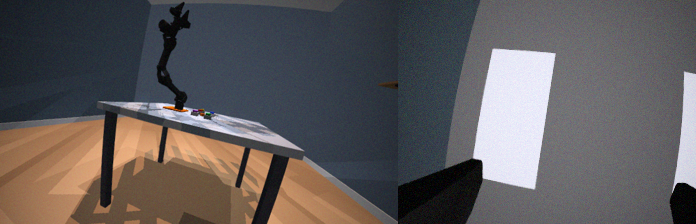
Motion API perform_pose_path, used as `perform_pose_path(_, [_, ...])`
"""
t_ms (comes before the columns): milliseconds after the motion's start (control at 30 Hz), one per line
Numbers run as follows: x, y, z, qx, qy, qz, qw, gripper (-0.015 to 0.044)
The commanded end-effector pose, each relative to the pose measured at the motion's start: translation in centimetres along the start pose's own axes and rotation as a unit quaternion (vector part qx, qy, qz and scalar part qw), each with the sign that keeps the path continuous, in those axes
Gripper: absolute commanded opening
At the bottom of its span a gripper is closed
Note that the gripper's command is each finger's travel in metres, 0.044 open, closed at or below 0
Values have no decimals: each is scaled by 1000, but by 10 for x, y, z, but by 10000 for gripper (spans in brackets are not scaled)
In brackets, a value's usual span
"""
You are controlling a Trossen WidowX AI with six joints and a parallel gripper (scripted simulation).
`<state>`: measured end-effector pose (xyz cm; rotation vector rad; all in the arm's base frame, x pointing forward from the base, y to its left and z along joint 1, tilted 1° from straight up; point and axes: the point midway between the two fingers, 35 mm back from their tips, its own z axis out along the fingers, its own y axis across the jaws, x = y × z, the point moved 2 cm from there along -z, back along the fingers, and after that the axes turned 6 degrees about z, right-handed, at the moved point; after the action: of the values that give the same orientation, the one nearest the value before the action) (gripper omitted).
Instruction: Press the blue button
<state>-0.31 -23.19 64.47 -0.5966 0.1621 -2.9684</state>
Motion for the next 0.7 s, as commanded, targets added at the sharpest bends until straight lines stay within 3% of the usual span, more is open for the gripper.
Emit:
perform_pose_path(0, [-6,-71,9,78,-14,-117,990,400])
perform_pose_path(167, [-37,-167,11,193,-35,-284,939,400])
perform_pose_path(333, [-93,-250,-1,314,-55,-433,843,400])
perform_pose_path(500, [-172,-313,-28,440,-75,-551,705,400])
perform_pose_path(667, [-263,-346,-72,570,-92,-619,532,400])
